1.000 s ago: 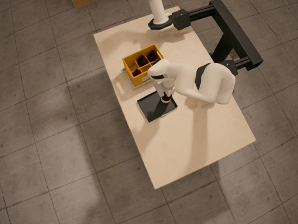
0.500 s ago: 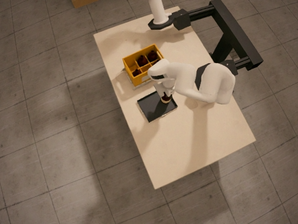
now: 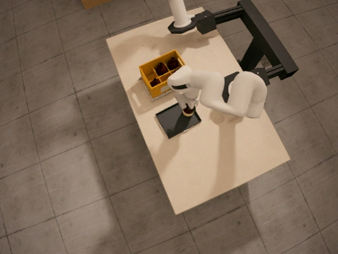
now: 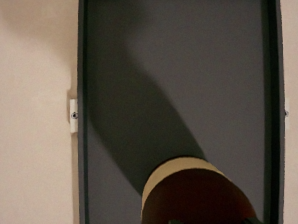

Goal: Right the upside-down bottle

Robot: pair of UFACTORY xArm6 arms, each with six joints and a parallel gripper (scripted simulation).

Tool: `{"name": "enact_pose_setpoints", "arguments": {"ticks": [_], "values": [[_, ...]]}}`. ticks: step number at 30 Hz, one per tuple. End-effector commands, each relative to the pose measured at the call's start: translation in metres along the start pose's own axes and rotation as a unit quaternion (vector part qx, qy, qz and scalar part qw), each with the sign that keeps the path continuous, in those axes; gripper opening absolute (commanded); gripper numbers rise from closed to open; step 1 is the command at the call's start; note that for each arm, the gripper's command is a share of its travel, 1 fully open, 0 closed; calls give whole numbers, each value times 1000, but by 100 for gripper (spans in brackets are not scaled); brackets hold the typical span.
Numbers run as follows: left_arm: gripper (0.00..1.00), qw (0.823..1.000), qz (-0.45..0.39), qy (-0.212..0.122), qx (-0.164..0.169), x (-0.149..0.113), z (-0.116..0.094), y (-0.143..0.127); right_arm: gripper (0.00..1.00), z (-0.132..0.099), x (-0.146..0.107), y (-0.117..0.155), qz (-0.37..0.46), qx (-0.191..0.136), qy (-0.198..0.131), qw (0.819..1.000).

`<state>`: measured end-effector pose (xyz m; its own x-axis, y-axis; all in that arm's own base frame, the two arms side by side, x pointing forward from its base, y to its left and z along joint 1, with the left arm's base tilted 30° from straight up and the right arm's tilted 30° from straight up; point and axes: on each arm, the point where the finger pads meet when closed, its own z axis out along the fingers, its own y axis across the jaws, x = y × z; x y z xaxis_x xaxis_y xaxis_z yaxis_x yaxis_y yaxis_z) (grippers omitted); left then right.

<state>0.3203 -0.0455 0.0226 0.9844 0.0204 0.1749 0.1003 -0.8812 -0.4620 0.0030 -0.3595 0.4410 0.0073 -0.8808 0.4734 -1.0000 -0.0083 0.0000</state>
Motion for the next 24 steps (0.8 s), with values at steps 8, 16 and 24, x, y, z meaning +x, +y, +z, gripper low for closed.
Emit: {"name": "enact_pose_setpoints", "arguments": {"ticks": [8,16,24], "values": [[27,1000,0,1,-1,1,-24,0,100,-2,1,0,0,0,2,1000],[27,1000,0,1,-1,1,-52,0,100,-2,1,0,0,0,2,1000],[27,1000,0,1,-1,1,-74,0,100,-2,1,0,0,0,2,1000]]}}
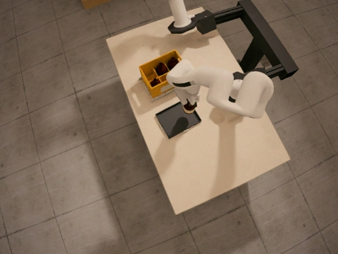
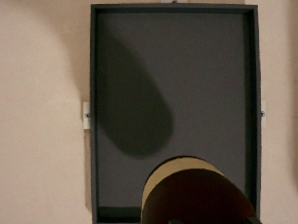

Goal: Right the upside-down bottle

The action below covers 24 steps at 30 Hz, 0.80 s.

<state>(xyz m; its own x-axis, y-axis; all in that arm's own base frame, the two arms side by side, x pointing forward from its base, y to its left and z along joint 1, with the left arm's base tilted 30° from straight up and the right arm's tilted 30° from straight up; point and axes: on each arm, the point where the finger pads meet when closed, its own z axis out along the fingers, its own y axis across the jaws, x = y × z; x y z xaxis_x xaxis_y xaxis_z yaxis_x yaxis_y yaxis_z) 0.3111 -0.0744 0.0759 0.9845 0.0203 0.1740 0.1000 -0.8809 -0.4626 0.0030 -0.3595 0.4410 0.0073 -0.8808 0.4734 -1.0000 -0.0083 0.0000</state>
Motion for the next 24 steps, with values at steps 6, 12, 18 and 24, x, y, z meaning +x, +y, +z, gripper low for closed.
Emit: {"name": "enact_pose_setpoints", "arguments": {"ticks": [6,12,18,24], "values": [[27,1000,-1,1,-1,1,-35,0,100,-2,1,0,0,0,2,1000],[27,1000,-1,1,-1,1,-52,0,100,-2,1,0,0,0,2,1000],[27,1000,-1,1,-1,1,-67,0,100,-2,1,0,0,0,2,1000],[27,1000,-1,1,-1,1,-82,0,100,-2,1,0,0,0,2,1000]]}}
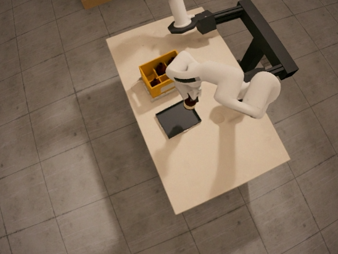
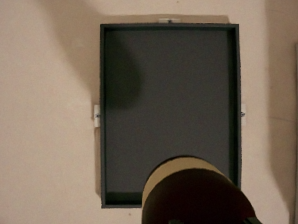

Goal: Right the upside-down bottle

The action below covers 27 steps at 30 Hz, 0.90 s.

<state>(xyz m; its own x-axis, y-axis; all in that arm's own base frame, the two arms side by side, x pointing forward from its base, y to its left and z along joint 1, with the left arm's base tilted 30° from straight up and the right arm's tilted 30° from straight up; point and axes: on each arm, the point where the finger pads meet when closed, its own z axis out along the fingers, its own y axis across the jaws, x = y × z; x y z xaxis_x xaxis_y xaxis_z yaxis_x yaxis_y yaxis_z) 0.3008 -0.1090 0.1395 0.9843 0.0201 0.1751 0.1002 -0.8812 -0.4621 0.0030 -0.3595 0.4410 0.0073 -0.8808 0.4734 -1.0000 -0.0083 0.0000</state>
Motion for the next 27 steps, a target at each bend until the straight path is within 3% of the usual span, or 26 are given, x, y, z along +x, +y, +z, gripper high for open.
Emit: {"name": "enact_pose_setpoints", "arguments": {"ticks": [1,27], "values": [[27,1000,0,1,-1,1,-11,0,100,-2,1,0,0,0,2,1000],[27,1000,0,1,-1,1,-28,0,100,-2,1,0,0,0,2,1000]]}}
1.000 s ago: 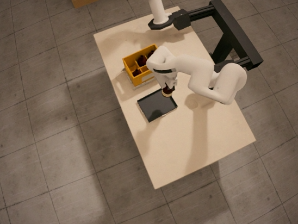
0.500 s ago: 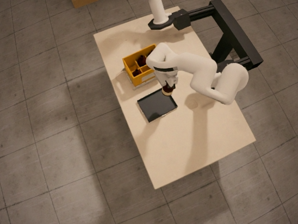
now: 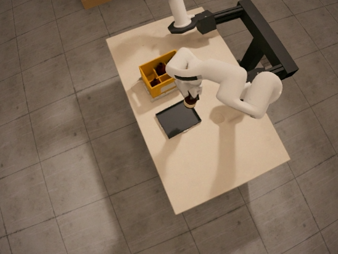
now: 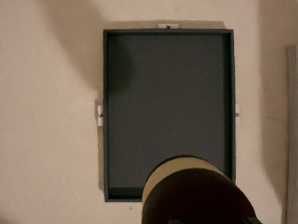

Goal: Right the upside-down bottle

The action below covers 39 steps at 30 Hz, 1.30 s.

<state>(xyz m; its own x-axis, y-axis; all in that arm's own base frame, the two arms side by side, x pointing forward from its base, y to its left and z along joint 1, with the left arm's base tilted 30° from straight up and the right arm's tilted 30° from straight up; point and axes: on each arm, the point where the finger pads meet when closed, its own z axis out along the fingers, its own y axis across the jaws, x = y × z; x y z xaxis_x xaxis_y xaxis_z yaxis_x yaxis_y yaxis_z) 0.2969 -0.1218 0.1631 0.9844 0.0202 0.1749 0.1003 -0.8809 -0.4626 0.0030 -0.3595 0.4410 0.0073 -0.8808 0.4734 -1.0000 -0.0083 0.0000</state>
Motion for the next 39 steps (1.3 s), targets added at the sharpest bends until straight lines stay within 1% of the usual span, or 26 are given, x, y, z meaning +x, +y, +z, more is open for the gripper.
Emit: {"name": "enact_pose_setpoints", "arguments": {"ticks": [1,17,21,24,26,31,32,35,36,38,39], "values": [[27,1000,0,1,-1,1,-1,0,100,-2,1,0,0,0,2,1000],[27,1000,-25,1,-1,1,-1,4,100,-2,1,0,0,0,2,1000],[27,1000,-29,1,-1,2,-1,17,100,-2,1,0,0,0,2,1000],[27,999,-51,1,-1,2,-1,21,100,-2,1,0,0,0,2,1000],[27,999,-52,1,-1,3,-1,32,100,-2,1,0,0,0,2,1000],[27,997,-78,1,-1,3,-1,39,100,-2,1,0,0,0,2,1000],[27,997,-78,1,-1,4,-1,47,100,-2,1,0,0,0,2,1000],[27,995,-104,1,-1,5,-1,57,100,-2,1,0,0,0,2,1000],[27,995,-104,1,-1,5,-1,65,100,-2,1,0,0,0,2,1000],[27,992,-128,1,-1,6,-1,70,100,-2,1,0,0,0,2,1000],[27,992,-129,1,-1,6,-1,79,100,-2,1,0,0,0,2,1000]]}}
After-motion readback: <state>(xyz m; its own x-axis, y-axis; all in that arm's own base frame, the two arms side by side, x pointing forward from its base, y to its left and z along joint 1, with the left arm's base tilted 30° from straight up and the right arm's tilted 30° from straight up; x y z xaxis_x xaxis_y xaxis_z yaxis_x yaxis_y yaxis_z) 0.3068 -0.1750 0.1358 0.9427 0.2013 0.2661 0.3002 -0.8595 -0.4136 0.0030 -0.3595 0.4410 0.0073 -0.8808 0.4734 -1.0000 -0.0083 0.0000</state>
